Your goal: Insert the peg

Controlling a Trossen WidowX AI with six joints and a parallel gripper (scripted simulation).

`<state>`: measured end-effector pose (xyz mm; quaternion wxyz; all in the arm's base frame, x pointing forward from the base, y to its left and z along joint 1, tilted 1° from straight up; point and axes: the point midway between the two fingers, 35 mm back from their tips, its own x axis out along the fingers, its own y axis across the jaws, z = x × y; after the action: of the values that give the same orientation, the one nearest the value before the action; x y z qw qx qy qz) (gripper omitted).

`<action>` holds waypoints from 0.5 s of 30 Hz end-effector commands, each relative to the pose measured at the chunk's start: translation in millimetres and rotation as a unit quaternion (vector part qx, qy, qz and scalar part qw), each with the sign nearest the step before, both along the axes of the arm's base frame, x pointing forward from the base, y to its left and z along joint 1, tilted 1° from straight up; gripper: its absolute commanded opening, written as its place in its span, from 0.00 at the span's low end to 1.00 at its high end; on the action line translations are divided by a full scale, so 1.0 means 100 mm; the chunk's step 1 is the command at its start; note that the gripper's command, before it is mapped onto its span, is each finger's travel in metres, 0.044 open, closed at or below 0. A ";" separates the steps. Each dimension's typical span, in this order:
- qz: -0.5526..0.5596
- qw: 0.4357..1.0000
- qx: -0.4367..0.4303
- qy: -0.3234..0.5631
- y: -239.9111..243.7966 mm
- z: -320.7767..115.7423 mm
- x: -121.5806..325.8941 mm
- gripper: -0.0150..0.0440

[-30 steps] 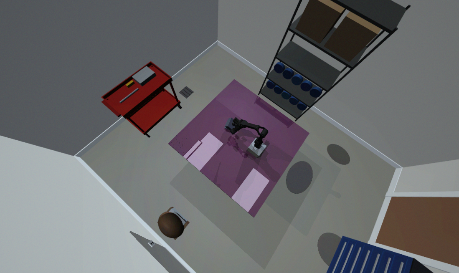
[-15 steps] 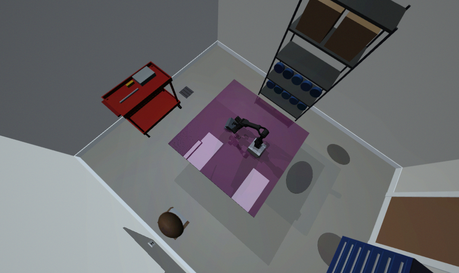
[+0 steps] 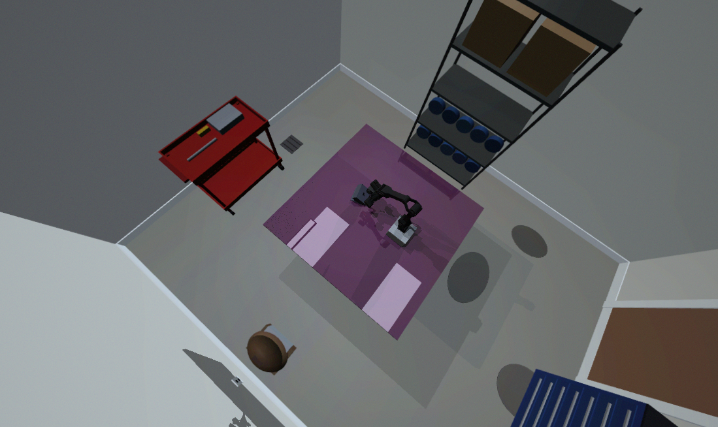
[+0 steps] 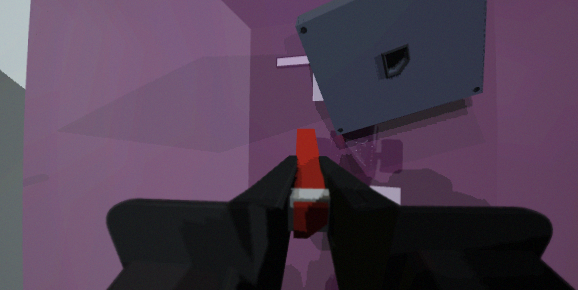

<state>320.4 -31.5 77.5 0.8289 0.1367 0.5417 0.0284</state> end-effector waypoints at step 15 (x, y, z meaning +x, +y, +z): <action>0.039 0.998 -0.025 -0.048 -0.22 0.05 -0.03 0.25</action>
<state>318.3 -50.4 81.0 0.8500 0.1017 0.5147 0.0478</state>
